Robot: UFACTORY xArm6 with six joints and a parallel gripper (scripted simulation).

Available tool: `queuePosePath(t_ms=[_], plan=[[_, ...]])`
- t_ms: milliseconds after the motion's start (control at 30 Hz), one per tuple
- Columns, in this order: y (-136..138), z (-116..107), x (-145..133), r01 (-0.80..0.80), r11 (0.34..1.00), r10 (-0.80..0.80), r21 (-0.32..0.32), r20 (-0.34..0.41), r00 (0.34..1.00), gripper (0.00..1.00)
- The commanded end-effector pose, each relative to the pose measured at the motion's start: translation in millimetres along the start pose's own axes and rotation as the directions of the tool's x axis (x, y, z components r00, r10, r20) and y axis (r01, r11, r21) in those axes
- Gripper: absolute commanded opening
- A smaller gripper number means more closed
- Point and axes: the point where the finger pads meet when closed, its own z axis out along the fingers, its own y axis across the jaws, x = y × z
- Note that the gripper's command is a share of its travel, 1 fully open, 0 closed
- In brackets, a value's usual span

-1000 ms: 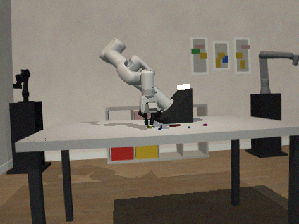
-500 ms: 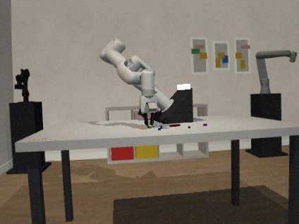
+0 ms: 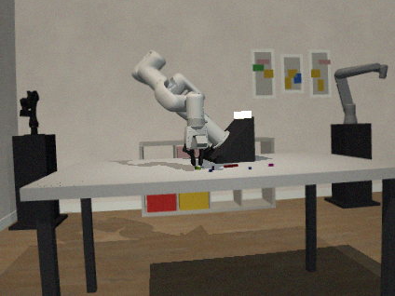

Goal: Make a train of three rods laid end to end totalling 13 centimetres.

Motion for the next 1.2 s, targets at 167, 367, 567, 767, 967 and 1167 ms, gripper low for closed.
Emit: queuePosePath(t_ms=[167, 367, 567, 767, 967, 1167], plan=[[0.4, 0.5, 1.0, -0.001, 1.0, 0.001, 0.0, -0.003, 1.0, 0.24], [0.4, 4.6, 1.0, -0.001, 1.0, 0.001, 0.0, -0.003, 1.0, 0.24], [0.4, 8.1, 1.0, -0.001, 1.0, 0.001, 0.0, -0.003, 1.0, 0.24], [0.4, 12.1, 1.0, -0.001, 1.0, 0.001, 0.0, -0.003, 1.0, 0.24], [0.4, 13.3, 1.0, -0.001, 1.0, 0.001, 0.0, -0.003, 1.0, 0.24], [0.4, 13.3, 1.0, -0.001, 1.0, 0.001, 0.0, -0.003, 1.0, 0.24]])
